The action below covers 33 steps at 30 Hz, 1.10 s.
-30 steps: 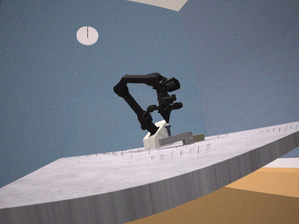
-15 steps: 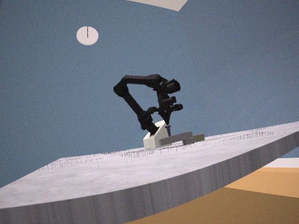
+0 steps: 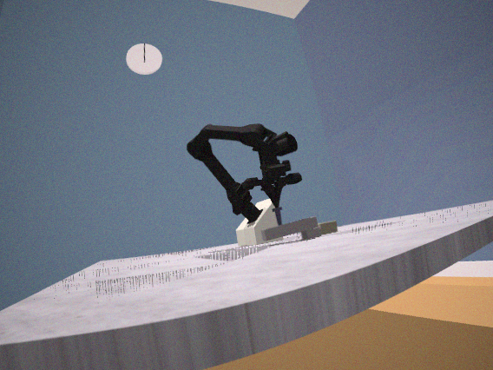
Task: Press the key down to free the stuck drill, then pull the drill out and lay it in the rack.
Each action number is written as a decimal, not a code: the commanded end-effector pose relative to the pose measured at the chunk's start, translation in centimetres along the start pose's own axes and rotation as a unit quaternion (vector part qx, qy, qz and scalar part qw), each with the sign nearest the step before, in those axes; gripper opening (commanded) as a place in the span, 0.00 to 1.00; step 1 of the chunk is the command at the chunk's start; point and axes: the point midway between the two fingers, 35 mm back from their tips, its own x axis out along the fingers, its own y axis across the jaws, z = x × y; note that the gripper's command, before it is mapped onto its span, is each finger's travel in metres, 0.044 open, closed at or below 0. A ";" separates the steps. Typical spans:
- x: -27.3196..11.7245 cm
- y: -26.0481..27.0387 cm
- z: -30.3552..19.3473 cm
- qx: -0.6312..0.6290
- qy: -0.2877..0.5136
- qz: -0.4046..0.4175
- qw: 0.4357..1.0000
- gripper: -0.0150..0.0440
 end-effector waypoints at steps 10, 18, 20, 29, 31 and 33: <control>0.9 0.0 0.1 -0.003 0.005 -0.004 1.000 0.25; 1.1 0.0 -0.1 -0.003 0.005 -0.004 1.000 0.25; 1.2 0.0 -0.2 -0.003 0.005 -0.004 1.000 0.25; 1.5 0.0 -0.4 -0.003 0.005 -0.004 1.000 0.25; 1.6 0.0 -0.4 -0.003 0.005 -0.004 1.000 0.25; 1.6 0.0 -0.5 -0.003 0.005 -0.004 1.000 0.25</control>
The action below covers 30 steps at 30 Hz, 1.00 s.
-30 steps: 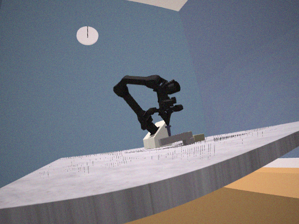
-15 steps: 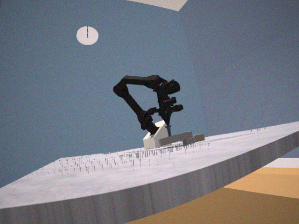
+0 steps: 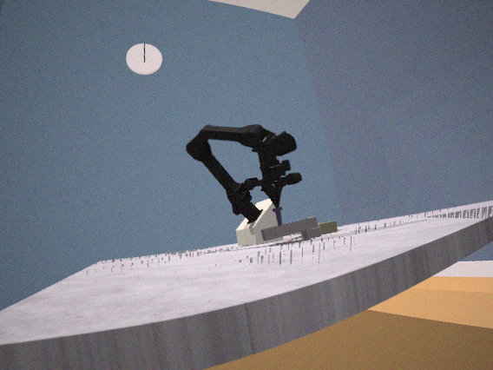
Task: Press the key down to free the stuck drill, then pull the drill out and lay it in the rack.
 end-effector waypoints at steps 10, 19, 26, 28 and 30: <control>1.7 -0.1 -0.7 0.000 0.015 -0.007 1.000 0.25; 2.1 -0.1 -0.8 0.000 0.015 -0.007 1.000 0.25; 2.5 -0.1 -0.8 0.000 0.015 -0.007 1.000 0.25; 2.6 -0.2 -0.8 0.000 0.015 -0.007 1.000 0.25; 2.7 -0.2 -0.8 0.000 0.015 -0.007 1.000 0.25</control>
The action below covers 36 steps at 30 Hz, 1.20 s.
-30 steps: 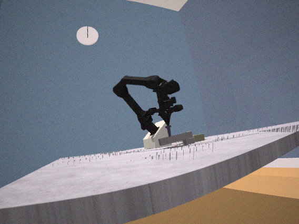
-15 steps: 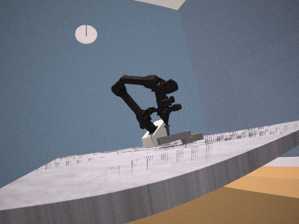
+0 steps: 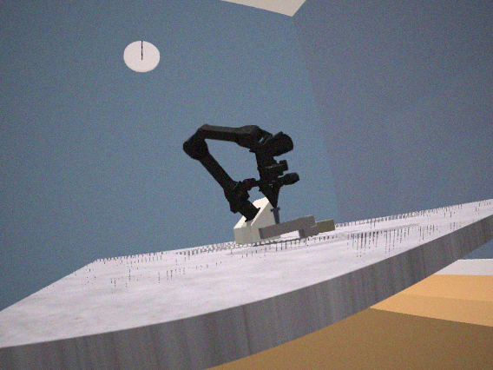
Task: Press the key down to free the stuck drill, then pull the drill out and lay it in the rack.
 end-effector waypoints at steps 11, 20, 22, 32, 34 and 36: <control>-0.5 0.1 0.0 0.005 0.021 -0.007 1.000 0.48; -4.3 1.0 0.6 -0.030 0.014 -0.004 0.999 0.88; -3.5 3.2 0.8 -0.125 0.019 0.000 0.992 0.97; 1.8 13.6 0.5 -0.590 0.020 0.012 0.807 1.00; 2.6 14.8 0.3 -0.639 0.019 0.012 0.769 1.00; 3.4 15.9 0.1 -0.685 0.018 0.011 0.729 1.00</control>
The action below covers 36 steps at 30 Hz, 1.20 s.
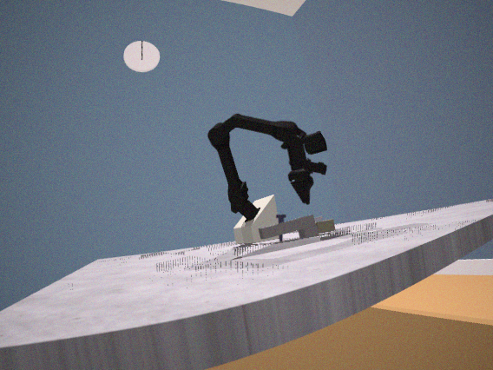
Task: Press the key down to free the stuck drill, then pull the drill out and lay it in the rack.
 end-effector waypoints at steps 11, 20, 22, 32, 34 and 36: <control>3.7 3.8 4.2 -0.272 0.005 0.003 0.962 1.00; 3.8 3.8 4.2 -0.272 0.005 0.003 0.962 1.00; 3.9 3.8 4.2 -0.272 0.005 0.003 0.962 1.00; 5.4 3.6 3.9 -0.272 0.005 0.003 0.962 1.00; 5.8 3.5 3.9 -0.272 0.005 0.003 0.962 1.00; 6.1 3.5 3.8 -0.272 0.005 0.003 0.962 1.00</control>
